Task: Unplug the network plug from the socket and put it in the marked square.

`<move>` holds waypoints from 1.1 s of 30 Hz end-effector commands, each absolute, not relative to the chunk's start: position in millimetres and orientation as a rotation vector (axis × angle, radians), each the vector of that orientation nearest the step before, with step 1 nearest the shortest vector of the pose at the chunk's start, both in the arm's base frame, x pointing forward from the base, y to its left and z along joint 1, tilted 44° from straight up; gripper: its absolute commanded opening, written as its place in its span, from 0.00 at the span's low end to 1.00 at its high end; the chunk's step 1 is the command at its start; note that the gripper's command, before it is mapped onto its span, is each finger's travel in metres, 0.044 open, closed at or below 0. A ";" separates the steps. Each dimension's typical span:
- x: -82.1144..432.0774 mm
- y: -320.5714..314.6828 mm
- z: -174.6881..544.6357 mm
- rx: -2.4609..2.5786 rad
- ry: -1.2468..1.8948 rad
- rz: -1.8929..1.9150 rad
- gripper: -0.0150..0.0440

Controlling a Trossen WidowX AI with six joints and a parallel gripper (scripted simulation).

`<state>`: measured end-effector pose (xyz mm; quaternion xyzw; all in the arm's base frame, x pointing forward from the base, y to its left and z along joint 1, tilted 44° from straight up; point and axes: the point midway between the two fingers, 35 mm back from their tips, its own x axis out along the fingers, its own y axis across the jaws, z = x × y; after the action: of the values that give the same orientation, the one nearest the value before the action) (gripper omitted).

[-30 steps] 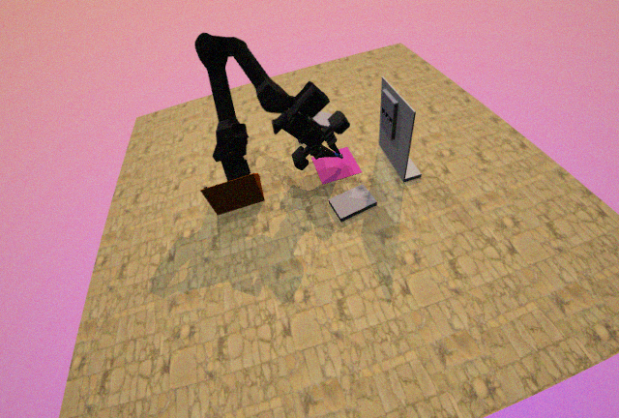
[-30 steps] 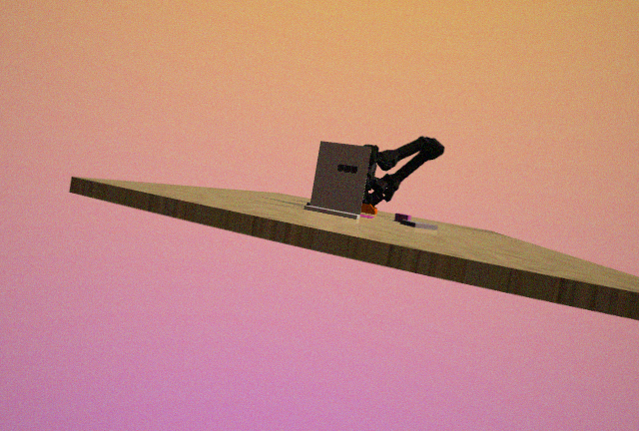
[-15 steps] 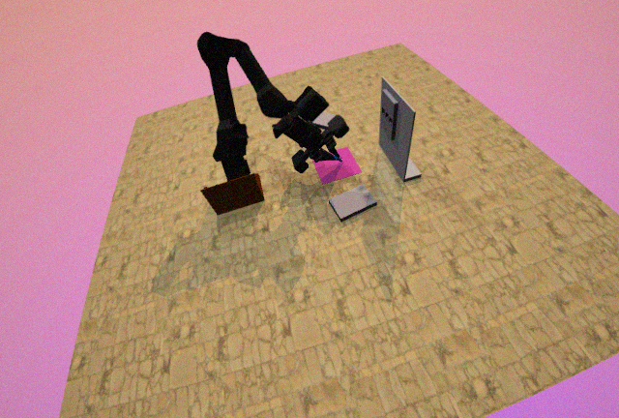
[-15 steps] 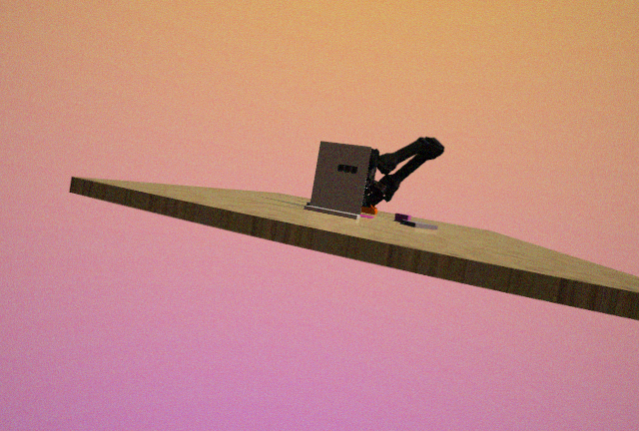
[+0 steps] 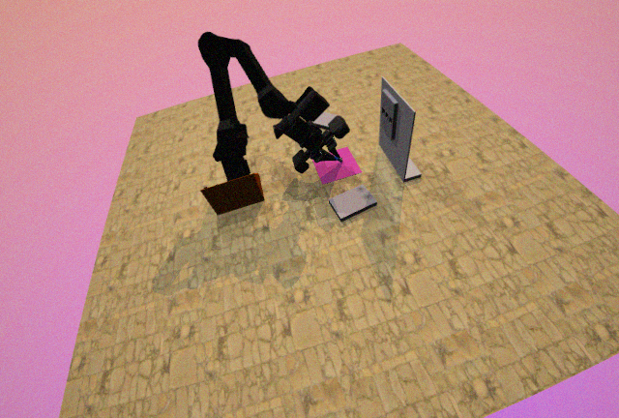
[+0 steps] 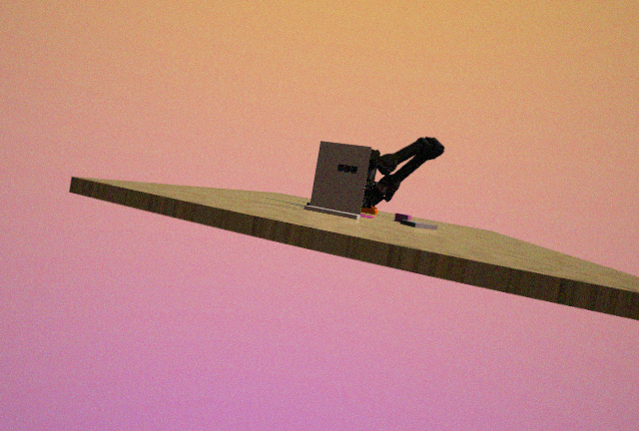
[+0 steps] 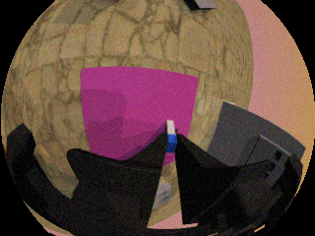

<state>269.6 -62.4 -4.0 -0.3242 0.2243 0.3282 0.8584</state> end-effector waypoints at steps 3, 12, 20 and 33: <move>270.5 -60.1 -6.0 -0.674 0.479 0.691 0.25; 271.4 -61.1 -4.1 -0.681 0.471 0.689 0.25; 271.4 -61.1 -4.1 -0.681 0.471 0.689 0.52; 263.0 -66.8 0.5 -0.680 0.476 0.691 0.52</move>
<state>263.9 -63.7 -4.6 -0.3179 0.2315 0.3303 0.8581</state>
